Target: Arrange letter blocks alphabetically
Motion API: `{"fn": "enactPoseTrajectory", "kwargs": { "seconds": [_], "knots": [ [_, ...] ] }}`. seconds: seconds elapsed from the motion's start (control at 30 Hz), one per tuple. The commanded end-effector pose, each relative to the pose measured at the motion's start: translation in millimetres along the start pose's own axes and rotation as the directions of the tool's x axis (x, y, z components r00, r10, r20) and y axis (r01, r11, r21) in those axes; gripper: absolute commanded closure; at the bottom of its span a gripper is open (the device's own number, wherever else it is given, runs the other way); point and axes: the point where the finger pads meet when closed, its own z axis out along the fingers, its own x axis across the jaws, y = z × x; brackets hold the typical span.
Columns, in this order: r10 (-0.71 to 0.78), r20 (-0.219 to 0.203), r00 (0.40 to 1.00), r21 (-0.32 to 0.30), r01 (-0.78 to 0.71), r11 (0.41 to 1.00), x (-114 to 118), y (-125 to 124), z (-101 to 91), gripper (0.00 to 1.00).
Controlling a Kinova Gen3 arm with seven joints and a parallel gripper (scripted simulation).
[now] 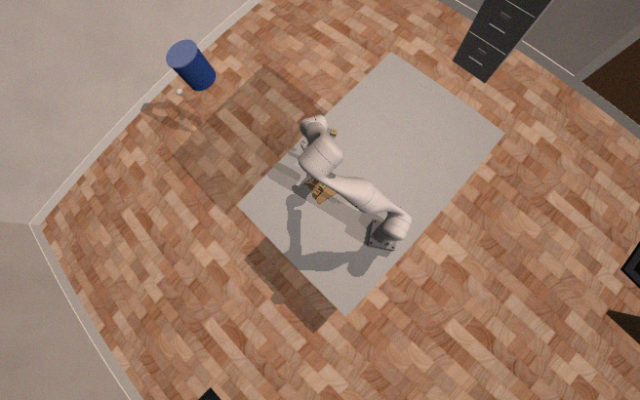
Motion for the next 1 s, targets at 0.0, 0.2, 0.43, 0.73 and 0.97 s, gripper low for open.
{"fn": "enactPoseTrajectory", "kwargs": {
  "seconds": [0.0,0.2,0.43,0.73,0.97],
  "knots": [
    [0.0,-0.002,1.0,0.001,0.0,1.0,1,0,-0.8,0.12],
    [0.001,-0.002,1.0,0.001,-0.001,1.0,1,0,0.1,0.12],
    [0.003,-0.002,1.0,0.001,-0.003,1.0,1,0,3.5,0.12],
    [0.003,-0.002,1.0,0.001,-0.003,1.0,1,0,13.6,0.12],
    [0.003,-0.002,1.0,0.001,-0.003,1.0,2,0,21.2,0.12]
  ]
}}
